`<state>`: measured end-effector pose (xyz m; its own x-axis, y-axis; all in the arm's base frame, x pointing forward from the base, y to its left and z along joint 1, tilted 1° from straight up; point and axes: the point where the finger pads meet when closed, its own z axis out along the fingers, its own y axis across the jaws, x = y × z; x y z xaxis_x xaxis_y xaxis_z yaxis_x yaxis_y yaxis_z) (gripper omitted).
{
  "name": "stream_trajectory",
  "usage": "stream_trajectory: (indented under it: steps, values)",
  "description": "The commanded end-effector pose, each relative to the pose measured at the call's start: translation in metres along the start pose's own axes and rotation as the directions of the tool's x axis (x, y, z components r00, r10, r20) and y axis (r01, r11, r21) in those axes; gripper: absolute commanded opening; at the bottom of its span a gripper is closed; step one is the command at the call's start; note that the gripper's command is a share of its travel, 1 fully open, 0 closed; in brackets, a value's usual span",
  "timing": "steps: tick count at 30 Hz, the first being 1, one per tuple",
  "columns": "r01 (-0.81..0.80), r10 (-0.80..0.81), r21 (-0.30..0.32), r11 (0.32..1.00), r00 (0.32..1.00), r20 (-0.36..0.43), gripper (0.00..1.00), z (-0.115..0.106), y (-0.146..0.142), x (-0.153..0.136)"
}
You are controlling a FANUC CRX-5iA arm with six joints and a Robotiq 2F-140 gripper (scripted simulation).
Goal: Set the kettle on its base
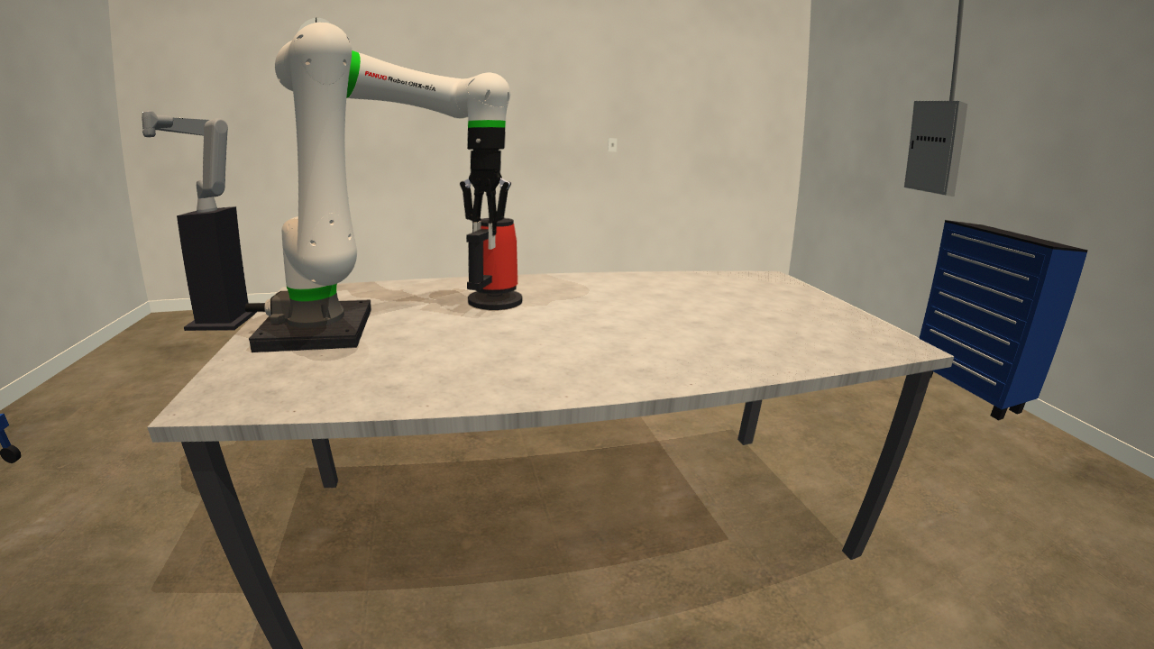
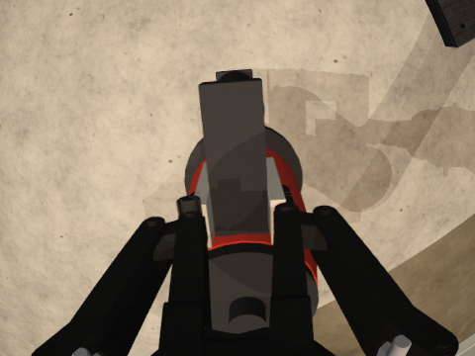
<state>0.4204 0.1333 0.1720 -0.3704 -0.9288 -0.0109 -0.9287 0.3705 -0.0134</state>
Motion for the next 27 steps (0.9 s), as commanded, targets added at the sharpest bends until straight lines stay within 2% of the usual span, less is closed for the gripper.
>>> stream_trajectory:
  steps: [1, 8, 27]
  values:
    - [0.000, 0.000, 0.000, 1.000, 1.000, 0.000, 0.00, 0.0051, -0.0001, -0.0001]
    - [0.000, 0.000, 0.000, 1.000, 1.000, 0.000, 0.00, 0.0142, -0.0001, -0.0001]
    - [0.000, 0.000, 0.000, 1.000, 1.000, 0.000, 0.00, 0.0147, -0.0001, -0.0001]
